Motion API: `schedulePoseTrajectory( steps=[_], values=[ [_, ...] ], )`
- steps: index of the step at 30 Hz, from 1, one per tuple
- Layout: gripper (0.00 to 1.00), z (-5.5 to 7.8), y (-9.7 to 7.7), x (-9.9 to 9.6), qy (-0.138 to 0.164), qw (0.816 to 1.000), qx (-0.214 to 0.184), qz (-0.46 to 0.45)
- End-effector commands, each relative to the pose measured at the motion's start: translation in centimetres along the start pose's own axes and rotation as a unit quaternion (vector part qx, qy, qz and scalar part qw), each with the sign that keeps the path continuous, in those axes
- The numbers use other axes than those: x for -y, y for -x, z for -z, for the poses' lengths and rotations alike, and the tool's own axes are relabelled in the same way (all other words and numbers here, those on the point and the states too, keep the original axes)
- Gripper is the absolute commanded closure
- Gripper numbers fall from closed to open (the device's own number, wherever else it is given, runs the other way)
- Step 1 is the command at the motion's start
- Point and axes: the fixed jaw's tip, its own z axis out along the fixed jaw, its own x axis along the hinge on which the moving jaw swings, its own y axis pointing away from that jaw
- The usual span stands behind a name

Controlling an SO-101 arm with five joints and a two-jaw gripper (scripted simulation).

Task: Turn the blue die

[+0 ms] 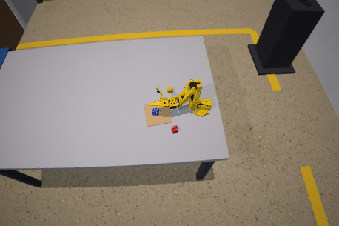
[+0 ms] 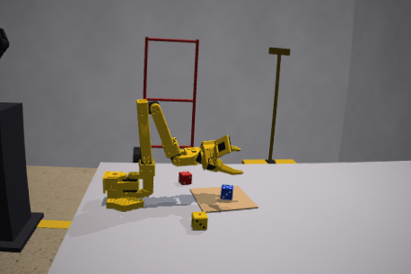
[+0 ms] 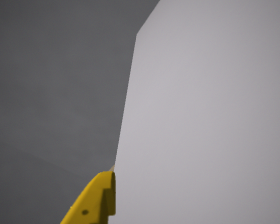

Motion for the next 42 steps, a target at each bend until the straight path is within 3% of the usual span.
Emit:
schedulePoseTrajectory(
  steps=[1,10,12,24,34,42],
  values=[
    [0.65,-1.4,0.8,-1.5,0.02,1.0,0.01,0.014],
    [0.65,-4.0,0.3,-1.3,-0.033,0.997,-0.036,0.051],
    [0.65,-4.0,0.3,-1.3,-0.033,0.997,-0.036,0.051],
    [0.65,-6.4,0.2,-1.7,-0.11,0.981,-0.115,0.109],
    [0.65,-6.8,0.5,-2.5,-0.158,0.96,-0.176,0.148],
    [0.65,-5.9,0.9,-3.5,-0.198,0.934,-0.236,0.184]
  ],
)
